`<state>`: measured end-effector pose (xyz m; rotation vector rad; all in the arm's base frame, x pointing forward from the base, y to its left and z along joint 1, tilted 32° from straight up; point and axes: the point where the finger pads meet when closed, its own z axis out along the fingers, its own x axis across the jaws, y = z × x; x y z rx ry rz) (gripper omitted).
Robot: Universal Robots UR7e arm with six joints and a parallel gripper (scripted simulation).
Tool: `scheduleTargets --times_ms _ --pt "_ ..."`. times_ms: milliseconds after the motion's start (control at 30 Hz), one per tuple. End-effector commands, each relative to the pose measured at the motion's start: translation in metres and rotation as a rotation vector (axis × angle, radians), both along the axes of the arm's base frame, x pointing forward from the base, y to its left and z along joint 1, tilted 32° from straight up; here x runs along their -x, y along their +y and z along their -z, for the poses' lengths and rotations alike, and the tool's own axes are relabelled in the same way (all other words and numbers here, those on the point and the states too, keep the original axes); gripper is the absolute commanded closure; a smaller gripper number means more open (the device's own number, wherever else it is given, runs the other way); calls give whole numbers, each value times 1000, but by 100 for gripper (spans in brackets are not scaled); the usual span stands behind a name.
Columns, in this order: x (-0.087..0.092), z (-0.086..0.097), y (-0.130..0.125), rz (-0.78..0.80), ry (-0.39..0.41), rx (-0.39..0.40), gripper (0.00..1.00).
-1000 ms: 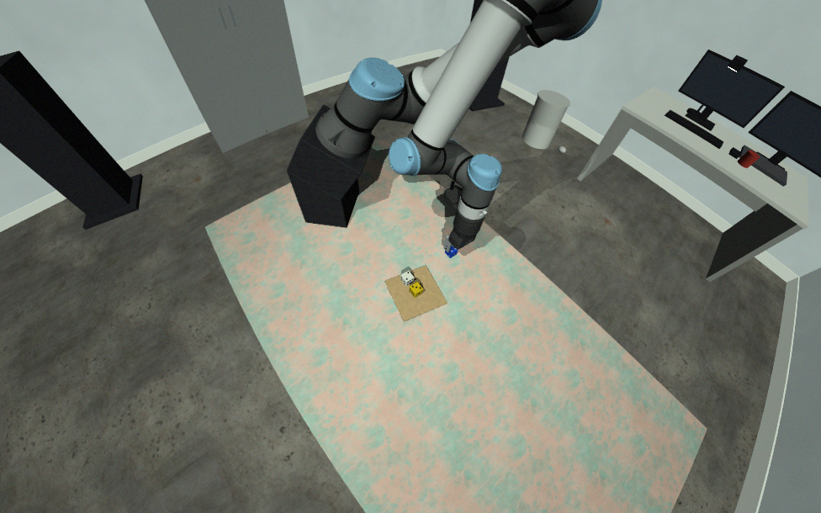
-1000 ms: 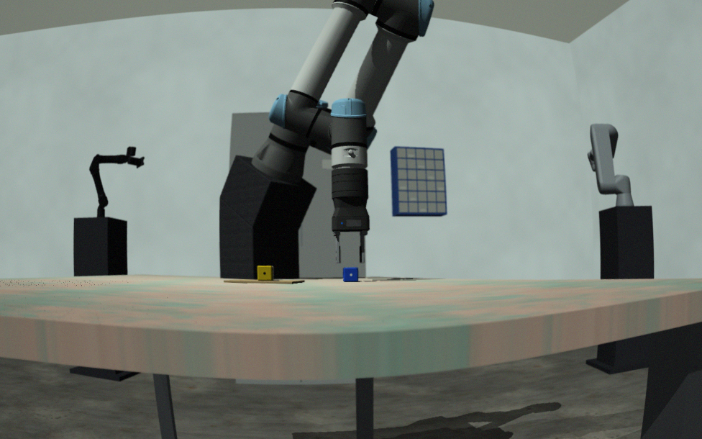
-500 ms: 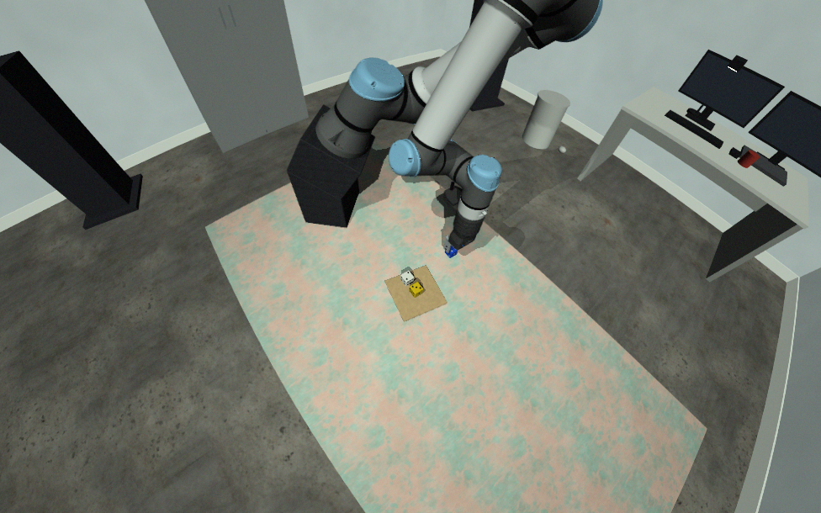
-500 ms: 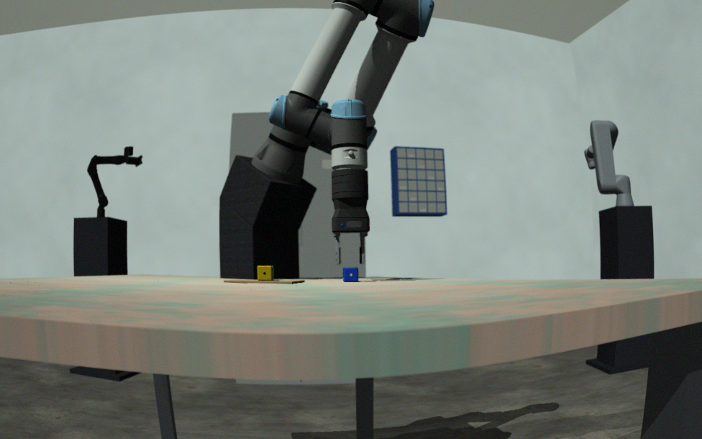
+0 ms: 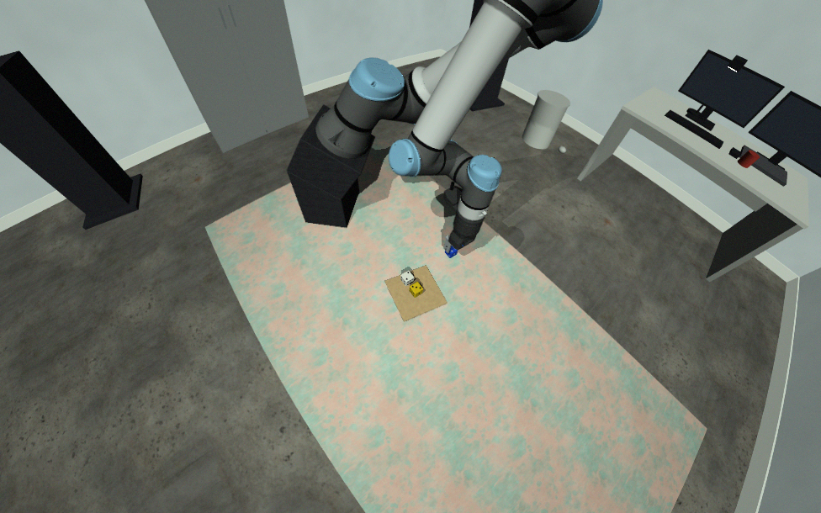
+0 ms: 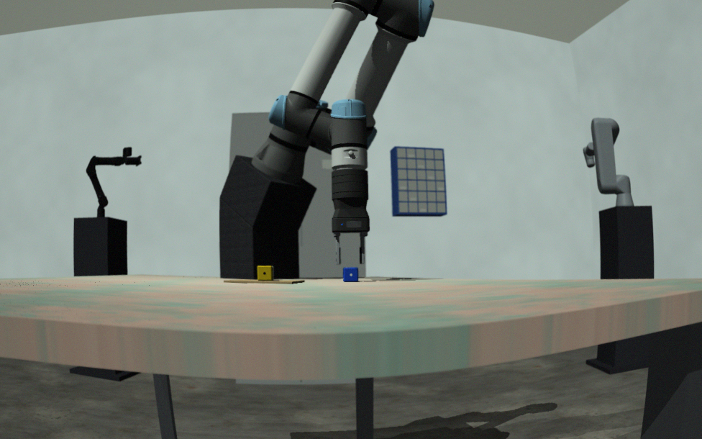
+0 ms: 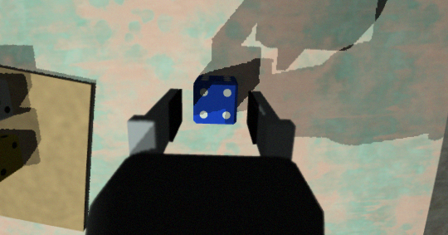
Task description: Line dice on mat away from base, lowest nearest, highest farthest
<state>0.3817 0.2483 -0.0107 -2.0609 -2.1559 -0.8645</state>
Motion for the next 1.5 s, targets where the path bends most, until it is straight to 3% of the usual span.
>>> scheduleTargets --times_ms 0,733,1167,1467 --pt "0 0 0 0 -1 0 13" --pt "-2 4 2 0 -1 0 13" --pt "-11 26 13 0 -1 0 13" --pt "-13 30 15 0 -1 0 13"
